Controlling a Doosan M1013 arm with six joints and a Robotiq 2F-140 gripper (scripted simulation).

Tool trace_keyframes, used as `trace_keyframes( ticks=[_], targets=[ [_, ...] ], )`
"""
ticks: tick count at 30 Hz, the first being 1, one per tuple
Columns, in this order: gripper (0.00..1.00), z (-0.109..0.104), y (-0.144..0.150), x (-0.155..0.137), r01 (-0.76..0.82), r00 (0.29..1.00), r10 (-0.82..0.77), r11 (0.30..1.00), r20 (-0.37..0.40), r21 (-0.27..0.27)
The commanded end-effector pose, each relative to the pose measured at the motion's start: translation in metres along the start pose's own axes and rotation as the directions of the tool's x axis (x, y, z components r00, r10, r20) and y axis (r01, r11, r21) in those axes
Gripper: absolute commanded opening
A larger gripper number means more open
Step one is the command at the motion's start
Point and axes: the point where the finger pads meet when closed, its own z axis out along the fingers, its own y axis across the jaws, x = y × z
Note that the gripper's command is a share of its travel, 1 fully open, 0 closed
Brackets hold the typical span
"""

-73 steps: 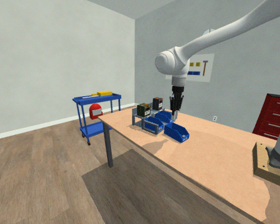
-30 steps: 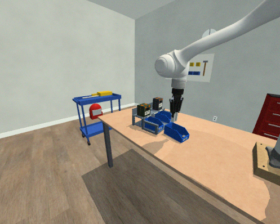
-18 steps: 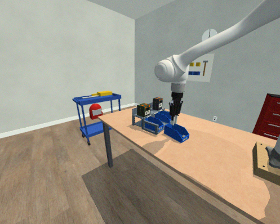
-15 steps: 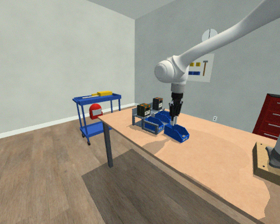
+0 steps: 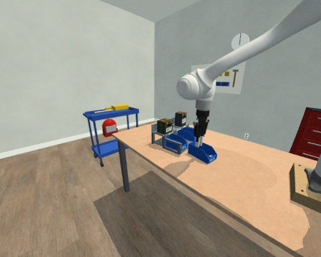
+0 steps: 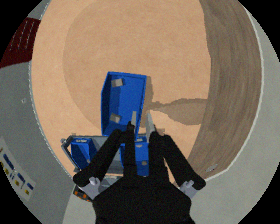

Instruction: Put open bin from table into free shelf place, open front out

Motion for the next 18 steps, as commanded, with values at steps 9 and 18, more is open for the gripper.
trace_keyframes(
  ticks=[9,18],
  targets=[
    [0.15,0.0045,0.0000,0.0000,0.000,1.000,0.000,1.000,0.000,0.000],
    [0.15,0.0046,0.0000,0.0000,0.000,1.000,0.000,1.000,0.000,0.000]
  ],
)
